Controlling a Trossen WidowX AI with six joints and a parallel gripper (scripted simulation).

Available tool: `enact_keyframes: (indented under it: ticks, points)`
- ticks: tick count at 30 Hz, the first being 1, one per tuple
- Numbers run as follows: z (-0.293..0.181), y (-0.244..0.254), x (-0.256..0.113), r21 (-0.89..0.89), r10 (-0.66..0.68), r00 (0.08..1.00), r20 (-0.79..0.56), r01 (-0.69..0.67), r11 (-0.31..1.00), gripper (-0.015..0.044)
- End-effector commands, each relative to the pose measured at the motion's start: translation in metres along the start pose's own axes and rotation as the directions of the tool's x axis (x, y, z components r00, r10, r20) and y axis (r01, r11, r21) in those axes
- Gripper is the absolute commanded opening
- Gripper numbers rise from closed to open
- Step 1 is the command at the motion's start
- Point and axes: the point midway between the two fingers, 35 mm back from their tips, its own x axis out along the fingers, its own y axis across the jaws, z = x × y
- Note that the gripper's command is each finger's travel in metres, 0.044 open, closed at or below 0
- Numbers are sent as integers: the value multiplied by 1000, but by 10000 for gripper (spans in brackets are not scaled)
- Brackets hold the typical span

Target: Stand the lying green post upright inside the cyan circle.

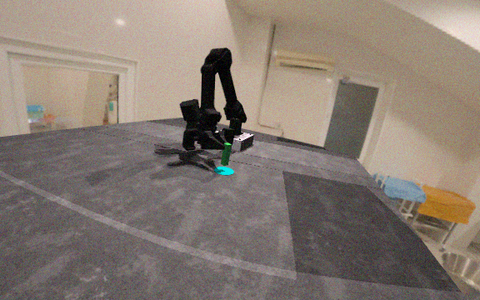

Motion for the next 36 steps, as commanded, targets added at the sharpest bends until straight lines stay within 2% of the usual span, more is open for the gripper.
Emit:
enact_keyframes:
  ticks: [1,15,29,36]
  points:
    - [-11,1,2,4,1,1000,-1,-1,1000,23]
    - [-18,1,3,4,0,1000,-1,0,1000,23]
    - [-18,1,3,4,0,1000,-1,0,1000,390]
    - [2,-3,2,3,0,1000,-1,0,1000,400]
